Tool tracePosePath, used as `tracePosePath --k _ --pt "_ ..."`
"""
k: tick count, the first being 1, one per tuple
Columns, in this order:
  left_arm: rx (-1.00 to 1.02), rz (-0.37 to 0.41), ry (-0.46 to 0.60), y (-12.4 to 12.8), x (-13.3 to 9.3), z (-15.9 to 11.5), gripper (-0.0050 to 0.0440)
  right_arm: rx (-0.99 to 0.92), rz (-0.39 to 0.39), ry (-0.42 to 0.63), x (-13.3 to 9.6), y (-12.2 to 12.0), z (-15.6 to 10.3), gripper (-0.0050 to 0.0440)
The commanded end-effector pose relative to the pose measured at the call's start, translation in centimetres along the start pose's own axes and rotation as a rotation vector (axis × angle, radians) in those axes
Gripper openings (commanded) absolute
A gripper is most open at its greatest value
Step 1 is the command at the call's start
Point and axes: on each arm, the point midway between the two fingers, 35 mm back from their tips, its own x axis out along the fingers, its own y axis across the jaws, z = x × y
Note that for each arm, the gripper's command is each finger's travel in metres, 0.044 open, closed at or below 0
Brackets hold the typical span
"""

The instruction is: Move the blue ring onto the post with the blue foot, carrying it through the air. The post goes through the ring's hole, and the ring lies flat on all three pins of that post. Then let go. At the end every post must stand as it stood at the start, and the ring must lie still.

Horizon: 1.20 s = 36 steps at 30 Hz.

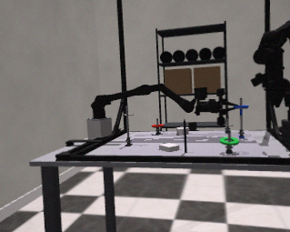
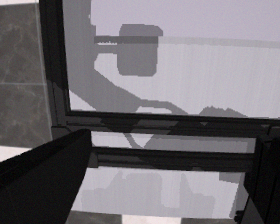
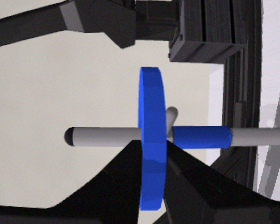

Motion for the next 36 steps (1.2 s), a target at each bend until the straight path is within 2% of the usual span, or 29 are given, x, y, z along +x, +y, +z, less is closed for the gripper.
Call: tracePosePath --k 1,2,17,19,21,36 --pt "-0.005 -0.004 -0.004 -0.05 -0.04 0.06 0.04 0.004 0.0 -0.002 0.0 -0.28 0.01 0.0" --pt "-0.005 -0.004 -0.004 -0.05 -0.04 0.06 0.04 0.004 0.0 -0.002 0.0 -0.28 0.01 0.0" --pt "-0.005 -0.004 -0.004 -0.05 -0.04 0.06 0.04 0.0 -0.001 0.0 0.0 -0.07 0.0 0.036" --pt "-0.005 -0.004 -0.004 -0.05 -0.04 0.06 0.04 0.0 -0.001 0.0 0.0 -0.07 0.0 0.036" --pt "-0.005 -0.004 -0.004 -0.05 -0.04 0.06 0.04 0.0 -0.001 0.0 0.0 -0.07 0.0 0.04" --pt "-0.005 -0.004 -0.004 -0.05 -0.04 0.06 0.04 0.0 -0.001 0.0 0.0 -0.07 0.0 0.04"
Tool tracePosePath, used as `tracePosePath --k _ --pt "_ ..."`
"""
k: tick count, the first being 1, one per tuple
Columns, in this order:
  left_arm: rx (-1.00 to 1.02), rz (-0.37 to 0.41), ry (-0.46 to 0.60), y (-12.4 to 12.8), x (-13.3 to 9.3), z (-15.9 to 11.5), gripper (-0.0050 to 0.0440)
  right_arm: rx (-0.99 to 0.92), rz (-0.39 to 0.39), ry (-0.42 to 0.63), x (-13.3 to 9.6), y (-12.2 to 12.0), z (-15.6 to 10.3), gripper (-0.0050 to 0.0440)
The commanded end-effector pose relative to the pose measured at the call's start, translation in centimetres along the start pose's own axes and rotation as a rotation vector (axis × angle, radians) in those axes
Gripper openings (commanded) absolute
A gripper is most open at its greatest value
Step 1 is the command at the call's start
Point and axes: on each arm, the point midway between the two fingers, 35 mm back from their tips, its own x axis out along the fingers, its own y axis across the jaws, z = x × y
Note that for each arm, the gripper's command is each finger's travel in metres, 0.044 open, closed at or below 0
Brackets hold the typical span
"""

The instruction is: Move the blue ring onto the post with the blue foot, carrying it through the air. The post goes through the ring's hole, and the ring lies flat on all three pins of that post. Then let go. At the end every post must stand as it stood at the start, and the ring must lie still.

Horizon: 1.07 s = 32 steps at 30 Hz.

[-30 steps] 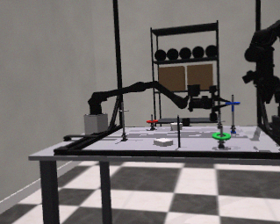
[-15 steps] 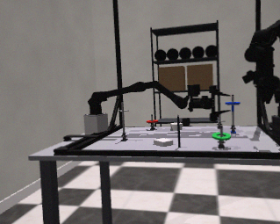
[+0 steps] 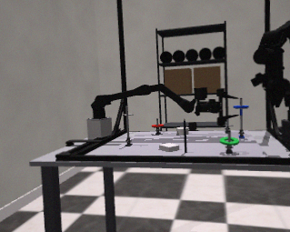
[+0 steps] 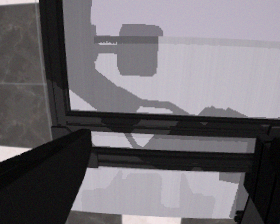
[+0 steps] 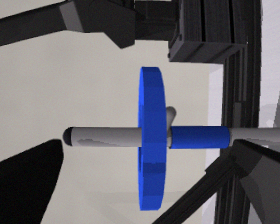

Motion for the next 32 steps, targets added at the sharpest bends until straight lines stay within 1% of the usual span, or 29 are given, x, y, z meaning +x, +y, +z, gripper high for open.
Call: tracePosePath --k 1,6,13,32 --pt "-0.005 -0.005 -0.003 -0.1 0.0 0.1 0.04 0.0 0.0 0.0 0.0 0.0 0.0 0.04" --pt "-0.005 -0.005 -0.003 -0.1 0.0 0.1 0.04 0.0 0.0 0.0 -0.2 0.0 0.0 0.04" --pt "-0.005 -0.005 -0.003 -0.1 0.0 0.1 0.04 0.004 0.0 -0.002 -3.0 0.0 0.0 0.04" --pt "-0.005 -0.005 -0.003 -0.1 0.0 0.1 0.04 0.004 0.0 -0.002 -3.0 0.0 0.0 0.04"
